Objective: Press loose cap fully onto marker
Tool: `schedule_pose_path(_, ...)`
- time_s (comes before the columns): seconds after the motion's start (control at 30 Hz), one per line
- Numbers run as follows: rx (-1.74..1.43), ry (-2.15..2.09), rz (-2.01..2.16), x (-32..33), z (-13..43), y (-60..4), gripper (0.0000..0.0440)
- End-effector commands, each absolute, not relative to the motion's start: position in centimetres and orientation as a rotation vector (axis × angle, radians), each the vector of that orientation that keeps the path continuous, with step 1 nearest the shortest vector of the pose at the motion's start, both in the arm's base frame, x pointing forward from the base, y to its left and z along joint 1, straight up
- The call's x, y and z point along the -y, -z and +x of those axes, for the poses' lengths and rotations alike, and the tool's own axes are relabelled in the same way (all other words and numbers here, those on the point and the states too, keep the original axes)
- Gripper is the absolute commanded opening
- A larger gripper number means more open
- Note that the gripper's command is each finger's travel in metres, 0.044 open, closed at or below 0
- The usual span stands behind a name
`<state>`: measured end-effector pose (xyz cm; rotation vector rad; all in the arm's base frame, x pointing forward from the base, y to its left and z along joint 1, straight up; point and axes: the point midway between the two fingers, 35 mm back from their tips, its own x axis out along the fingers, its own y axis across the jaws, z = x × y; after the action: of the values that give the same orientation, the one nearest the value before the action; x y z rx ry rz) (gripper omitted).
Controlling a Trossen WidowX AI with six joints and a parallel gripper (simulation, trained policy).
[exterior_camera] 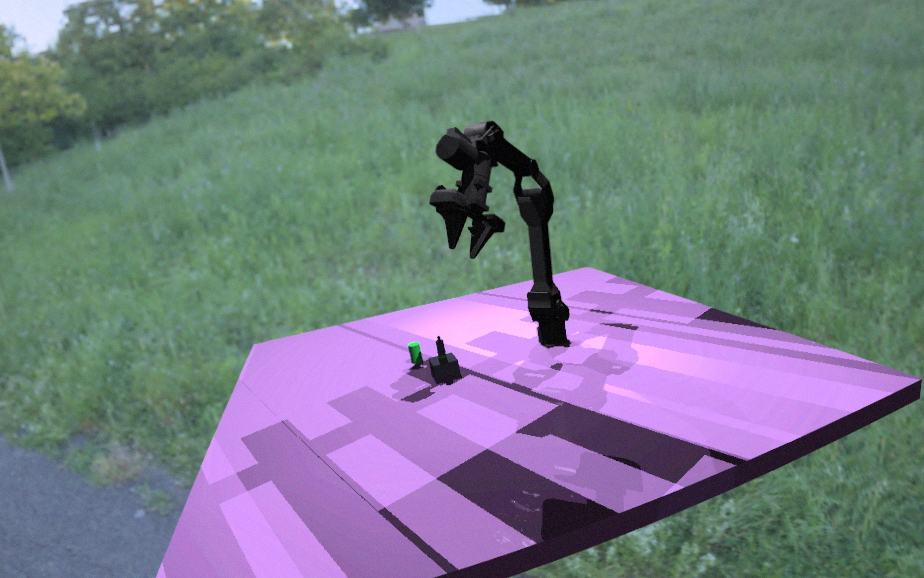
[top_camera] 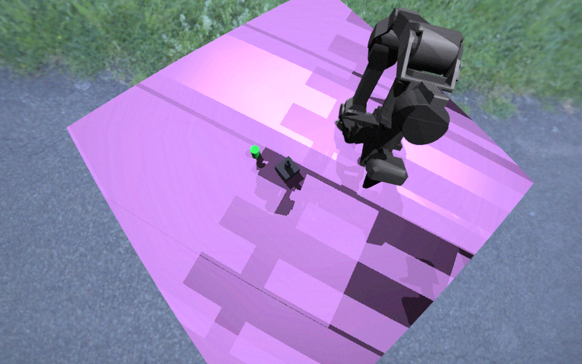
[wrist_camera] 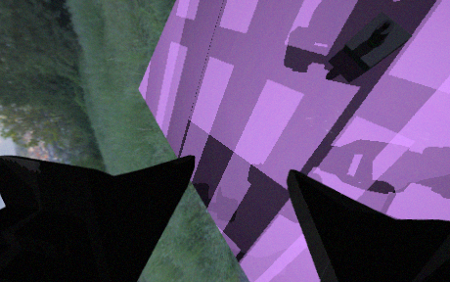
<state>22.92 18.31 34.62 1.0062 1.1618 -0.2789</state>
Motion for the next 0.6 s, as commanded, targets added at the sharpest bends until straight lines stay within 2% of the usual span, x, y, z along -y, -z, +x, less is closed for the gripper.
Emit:
schedule_pose_path(0.0,-1.17,0.306,1.009,-17.9,23.5,-34.2,0.0331)
schedule_pose_path(0.57,-1.184,0.467,1.059,-15.0,27.1,-32.0,0.0332)
